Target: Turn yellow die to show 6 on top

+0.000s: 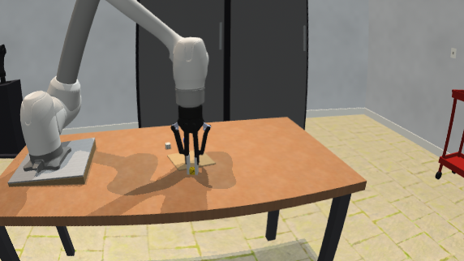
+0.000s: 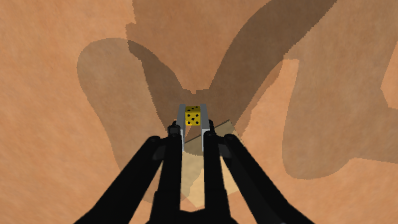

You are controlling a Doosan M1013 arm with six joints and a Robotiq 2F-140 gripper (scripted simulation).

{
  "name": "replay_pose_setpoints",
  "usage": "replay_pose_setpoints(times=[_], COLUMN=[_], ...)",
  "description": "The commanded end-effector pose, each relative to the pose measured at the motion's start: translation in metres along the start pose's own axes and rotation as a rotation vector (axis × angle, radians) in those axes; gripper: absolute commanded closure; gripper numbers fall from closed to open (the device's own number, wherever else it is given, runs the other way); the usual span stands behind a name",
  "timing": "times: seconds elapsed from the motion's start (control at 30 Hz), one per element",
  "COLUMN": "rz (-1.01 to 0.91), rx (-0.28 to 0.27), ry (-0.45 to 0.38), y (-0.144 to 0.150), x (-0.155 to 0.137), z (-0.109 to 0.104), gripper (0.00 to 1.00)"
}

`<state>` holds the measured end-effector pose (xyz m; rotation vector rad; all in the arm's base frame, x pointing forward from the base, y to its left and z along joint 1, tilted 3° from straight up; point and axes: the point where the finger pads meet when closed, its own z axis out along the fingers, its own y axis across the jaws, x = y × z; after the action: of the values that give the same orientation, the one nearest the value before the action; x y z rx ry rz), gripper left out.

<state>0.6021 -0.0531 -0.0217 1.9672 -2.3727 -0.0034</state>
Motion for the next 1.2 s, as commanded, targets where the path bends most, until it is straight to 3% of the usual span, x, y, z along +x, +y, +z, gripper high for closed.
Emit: replay_pose_setpoints(times=[0.0,0.57,0.77,0.83,1.03,1.17], rz=[0.0,0.0,0.0,0.0,0.0,0.0], rx=[0.0,0.0,0.0,0.0,0.0,0.0], ry=[0.0,0.0,0.0,0.0,0.0,0.0], y=[0.0,0.0,0.0,0.0,0.0,0.0], x=[0.0,0.0,0.0,0.0,0.0,0.0], z=[0.0,-0.006,-0.039,-0.039,-0.083,-0.098], gripper=[0.91,0.91,0.91,0.91,0.91,0.91])
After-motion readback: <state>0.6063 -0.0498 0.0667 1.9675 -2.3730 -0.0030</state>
